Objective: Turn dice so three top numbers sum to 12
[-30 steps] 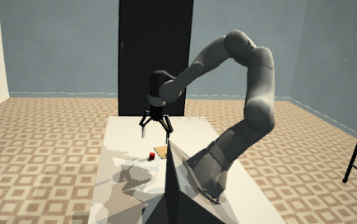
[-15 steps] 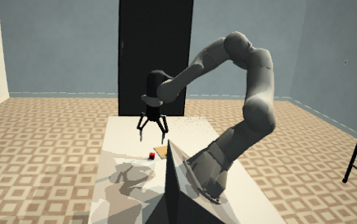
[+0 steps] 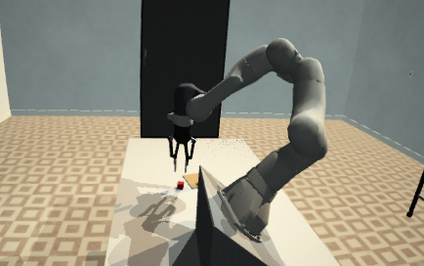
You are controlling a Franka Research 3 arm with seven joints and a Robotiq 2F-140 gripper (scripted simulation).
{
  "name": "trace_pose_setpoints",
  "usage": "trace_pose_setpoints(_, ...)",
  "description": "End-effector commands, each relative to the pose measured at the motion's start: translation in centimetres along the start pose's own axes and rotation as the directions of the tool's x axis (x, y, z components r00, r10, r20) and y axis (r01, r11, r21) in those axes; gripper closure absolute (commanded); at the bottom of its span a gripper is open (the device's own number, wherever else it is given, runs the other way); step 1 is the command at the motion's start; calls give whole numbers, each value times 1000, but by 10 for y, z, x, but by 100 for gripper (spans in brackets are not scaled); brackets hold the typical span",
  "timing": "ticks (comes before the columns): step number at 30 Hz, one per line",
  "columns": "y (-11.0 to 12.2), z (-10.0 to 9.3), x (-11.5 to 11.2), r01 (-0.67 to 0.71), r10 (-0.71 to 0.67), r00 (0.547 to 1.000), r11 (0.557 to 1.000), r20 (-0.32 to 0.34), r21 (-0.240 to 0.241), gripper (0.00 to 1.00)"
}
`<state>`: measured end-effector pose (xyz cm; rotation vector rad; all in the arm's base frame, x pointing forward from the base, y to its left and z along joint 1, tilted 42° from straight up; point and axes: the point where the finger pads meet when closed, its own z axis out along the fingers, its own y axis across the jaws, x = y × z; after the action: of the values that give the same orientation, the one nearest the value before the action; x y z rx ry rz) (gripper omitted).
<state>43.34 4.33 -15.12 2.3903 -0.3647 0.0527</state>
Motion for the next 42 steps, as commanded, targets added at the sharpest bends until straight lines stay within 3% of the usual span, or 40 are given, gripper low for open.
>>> trace_pose_setpoints(1, 2, 2, 0, 21, -21, 1000, 1000, 1, -7, 72)
trace_pose_setpoints(30, 2, 5, 0, 22, -22, 1000, 1000, 0, -8, 72)
trace_pose_setpoints(42, 2, 20, 0, 22, -22, 1000, 1000, 0, -8, 72)
